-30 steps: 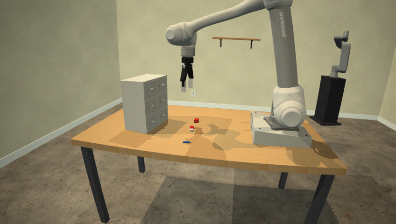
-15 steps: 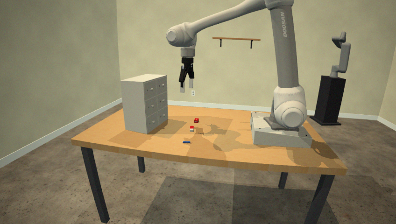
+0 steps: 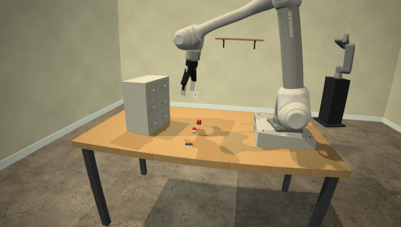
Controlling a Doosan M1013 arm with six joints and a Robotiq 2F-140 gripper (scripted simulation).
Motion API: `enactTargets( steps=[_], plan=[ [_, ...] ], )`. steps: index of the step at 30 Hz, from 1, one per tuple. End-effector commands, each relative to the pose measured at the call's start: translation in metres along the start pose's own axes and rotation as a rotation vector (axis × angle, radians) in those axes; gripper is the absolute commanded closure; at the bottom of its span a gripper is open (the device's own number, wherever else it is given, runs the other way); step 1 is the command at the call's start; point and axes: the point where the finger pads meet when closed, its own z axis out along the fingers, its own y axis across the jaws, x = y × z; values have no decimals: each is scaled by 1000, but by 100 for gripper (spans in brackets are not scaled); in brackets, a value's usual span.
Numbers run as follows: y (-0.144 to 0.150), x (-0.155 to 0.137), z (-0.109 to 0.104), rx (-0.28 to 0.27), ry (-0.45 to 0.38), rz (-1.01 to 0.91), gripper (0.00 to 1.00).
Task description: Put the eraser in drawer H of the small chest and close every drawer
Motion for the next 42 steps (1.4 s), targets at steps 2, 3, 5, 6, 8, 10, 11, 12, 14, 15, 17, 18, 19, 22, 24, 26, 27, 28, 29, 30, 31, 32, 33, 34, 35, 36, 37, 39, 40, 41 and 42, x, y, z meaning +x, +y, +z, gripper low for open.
enactTargets(
  steps=[2,3,5,6,8,10,11,12,14,15,17,18,19,22,24,26,27,28,29,30,31,32,33,34,35,36,37,39,40,41,42],
  plan=[
    [0,2,3,0,32,0,0],
    [0,3,4,0,48,0,0],
    [0,6,8,0,80,0,0],
    [0,7,9,0,98,0,0],
    [0,9,13,0,134,0,0],
    [0,12,16,0,173,0,0],
    [0,14,18,0,193,0,0],
    [0,15,20,0,214,0,0],
    [0,18,24,0,257,0,0],
    [0,20,26,0,279,0,0],
    [0,21,28,0,301,0,0],
    [0,21,28,0,301,0,0],
    [0,23,30,0,324,0,0],
    [0,28,37,0,395,0,0],
    [0,31,41,0,443,0,0],
    [0,35,46,-1,493,0,0],
    [0,36,49,-1,518,1,0],
    [0,38,50,-1,536,1,0],
    [1,38,51,-4,542,1,0],
    [2,39,51,-6,548,2,0],
    [2,39,52,-7,554,2,0],
    [2,40,52,-7,560,2,0],
    [2,40,53,-6,566,2,0],
    [2,40,53,-6,566,2,0],
    [2,40,53,-6,566,2,0],
    [1,40,53,-5,572,2,0],
    [1,41,54,-3,578,1,0],
    [0,41,55,-2,582,1,0],
    [1,40,55,-4,582,1,0],
    [2,40,55,-5,582,2,0],
    [2,40,56,-7,582,2,0]
  ],
)
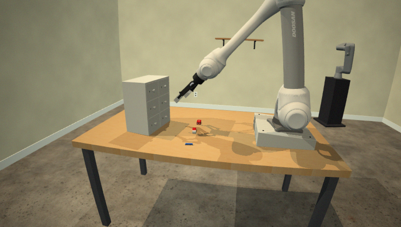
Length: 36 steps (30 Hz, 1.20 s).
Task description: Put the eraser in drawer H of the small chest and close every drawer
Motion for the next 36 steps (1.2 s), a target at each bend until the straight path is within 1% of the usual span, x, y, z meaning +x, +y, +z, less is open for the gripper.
enactTargets(
  steps=[1,19,36],
  plan=[
    [1,-1,0,-17,3,0,0],
    [7,-1,3,-35,21,0,0],
    [3,1,4,-24,44,0,0]
  ],
)
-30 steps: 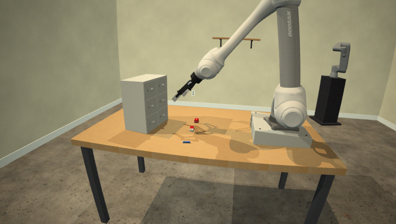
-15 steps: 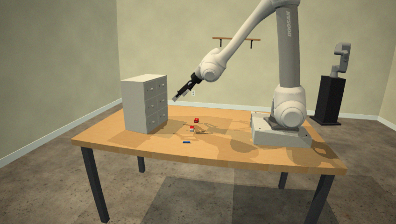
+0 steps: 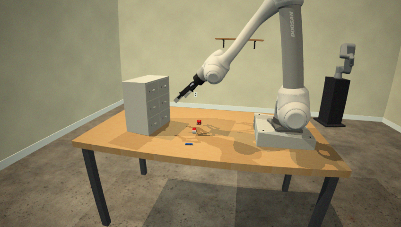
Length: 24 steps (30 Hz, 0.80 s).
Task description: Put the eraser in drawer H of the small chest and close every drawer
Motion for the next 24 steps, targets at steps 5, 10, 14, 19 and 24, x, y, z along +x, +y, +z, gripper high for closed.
enactTargets(
  steps=[5,10,14,19,24],
  plan=[
    [-4,0,1,-19,19,0,0],
    [-6,0,1,-13,21,0,0],
    [-5,0,5,-16,51,0,0],
    [-6,0,14,-12,125,-1,0],
    [-6,0,22,-12,196,-1,0]
  ],
)
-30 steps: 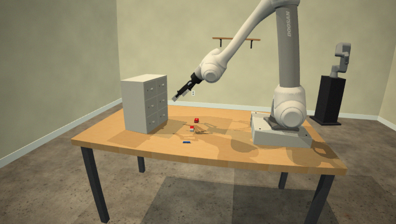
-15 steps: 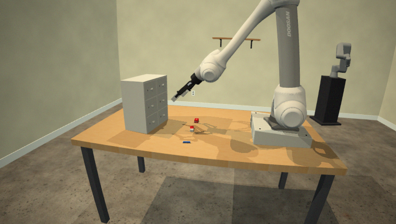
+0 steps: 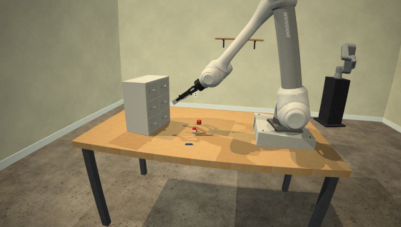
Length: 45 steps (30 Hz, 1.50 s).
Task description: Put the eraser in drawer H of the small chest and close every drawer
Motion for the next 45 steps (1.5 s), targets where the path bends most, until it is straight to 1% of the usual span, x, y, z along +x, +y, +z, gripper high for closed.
enactTargets(
  steps=[1,8,16,18,24,31,45],
  plan=[
    [-2,-1,4,-26,41,-3,0],
    [-2,-2,16,-26,142,-4,0],
    [-2,-3,26,-26,224,-5,0],
    [-2,-3,26,-26,224,-5,0],
    [-2,-4,30,-26,265,-6,0],
    [-2,-4,34,-26,293,-6,0],
    [-2,-4,35,-26,306,-6,0]
  ],
)
